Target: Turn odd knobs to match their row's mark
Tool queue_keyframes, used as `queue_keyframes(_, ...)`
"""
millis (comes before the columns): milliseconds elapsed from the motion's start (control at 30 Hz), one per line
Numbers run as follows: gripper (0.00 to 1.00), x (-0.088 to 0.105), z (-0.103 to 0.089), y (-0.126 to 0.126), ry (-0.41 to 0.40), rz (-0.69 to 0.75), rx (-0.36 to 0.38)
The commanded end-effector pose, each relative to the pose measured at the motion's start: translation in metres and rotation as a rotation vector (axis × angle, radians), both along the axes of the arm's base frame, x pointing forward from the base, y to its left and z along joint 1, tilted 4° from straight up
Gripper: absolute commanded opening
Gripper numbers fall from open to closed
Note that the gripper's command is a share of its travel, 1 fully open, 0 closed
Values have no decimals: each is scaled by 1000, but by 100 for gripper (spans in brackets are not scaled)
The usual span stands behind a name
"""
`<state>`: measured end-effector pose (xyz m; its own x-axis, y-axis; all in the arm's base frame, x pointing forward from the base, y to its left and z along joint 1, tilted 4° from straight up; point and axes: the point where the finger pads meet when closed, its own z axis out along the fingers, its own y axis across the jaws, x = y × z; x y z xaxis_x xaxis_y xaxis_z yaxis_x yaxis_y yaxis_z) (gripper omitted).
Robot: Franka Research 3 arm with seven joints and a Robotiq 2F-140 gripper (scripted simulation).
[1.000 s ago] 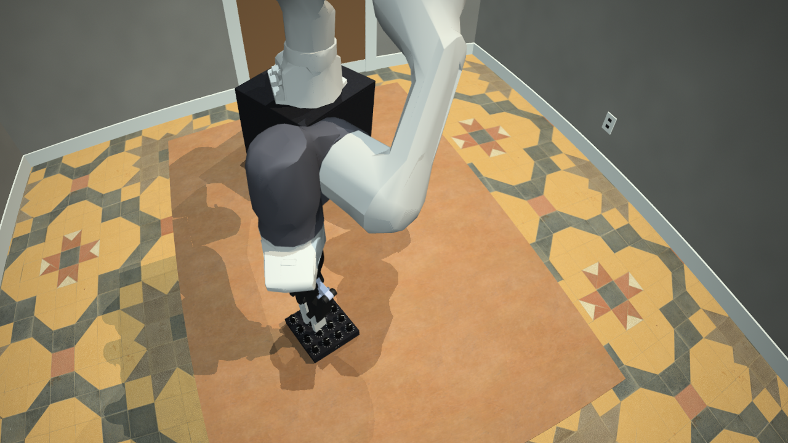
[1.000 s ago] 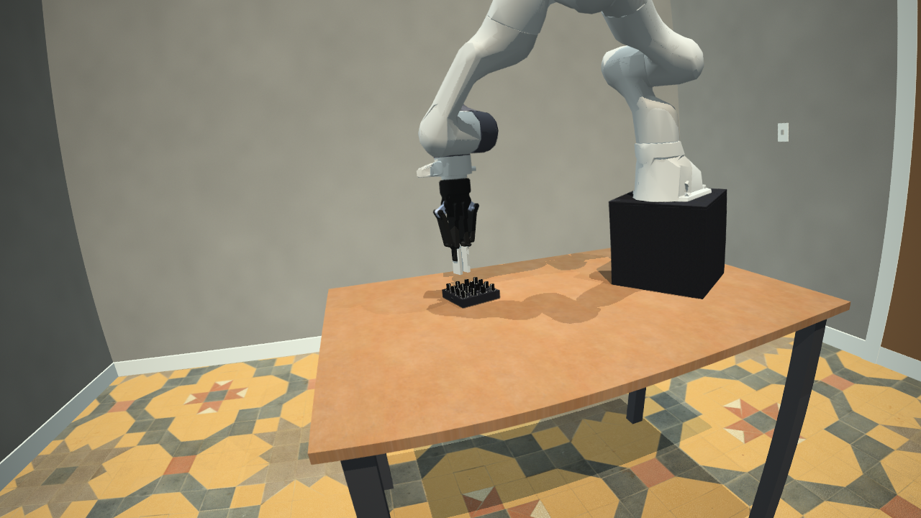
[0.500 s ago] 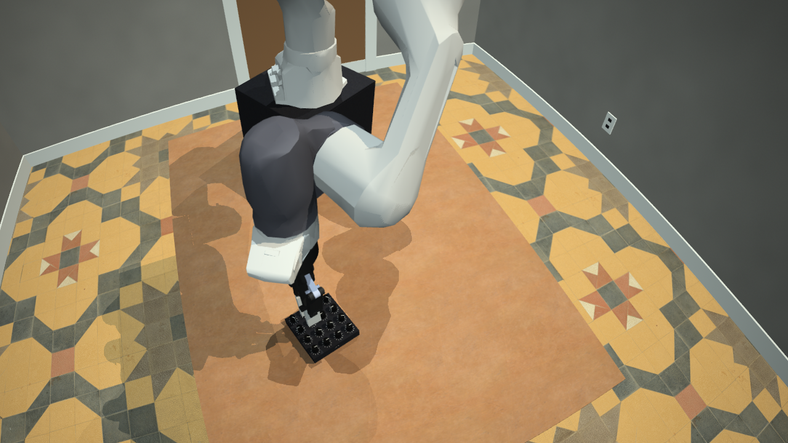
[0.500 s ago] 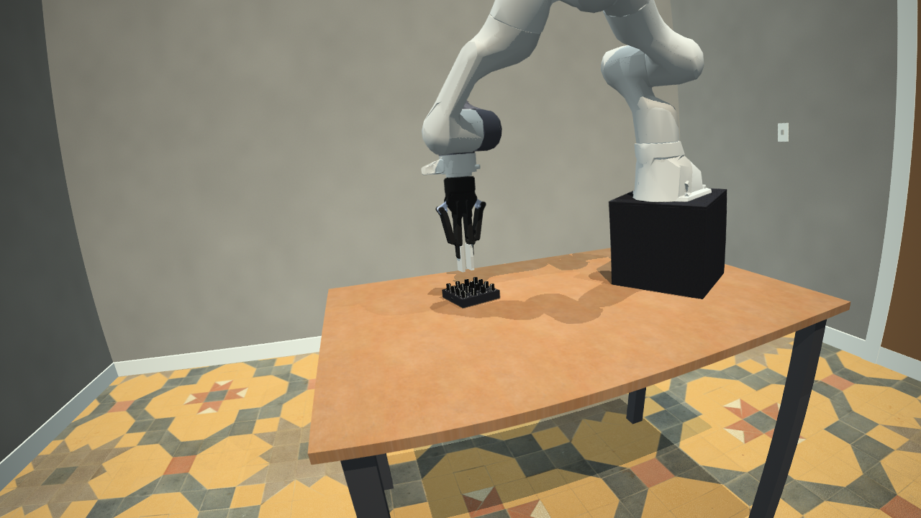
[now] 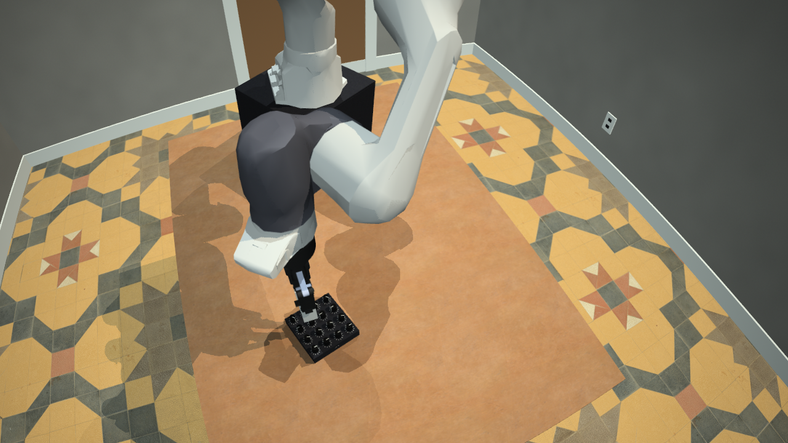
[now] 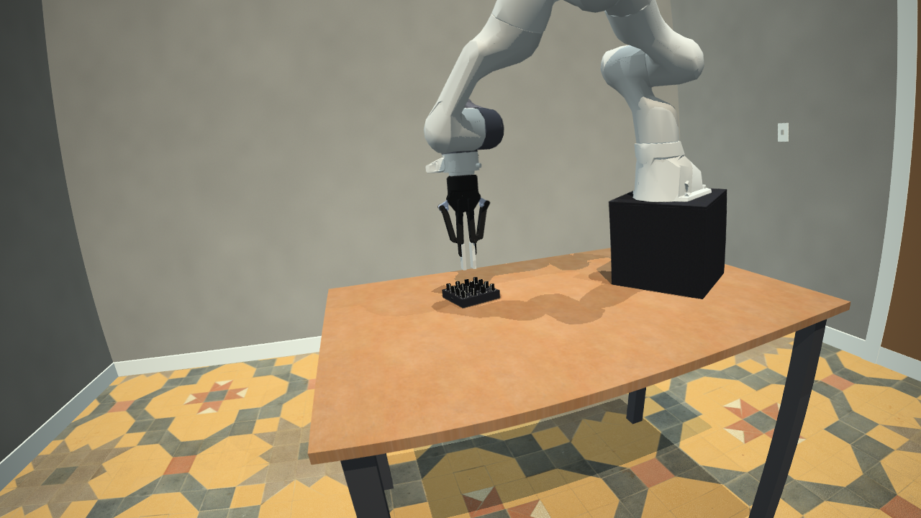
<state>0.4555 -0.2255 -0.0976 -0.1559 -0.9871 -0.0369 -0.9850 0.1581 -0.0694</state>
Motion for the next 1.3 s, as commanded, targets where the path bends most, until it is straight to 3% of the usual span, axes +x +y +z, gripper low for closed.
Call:
queue_keyframes(0,12,-3,0,1,17,-155,13)
queue_keyframes(1267,12,-23,6,-1,29,-728,53)
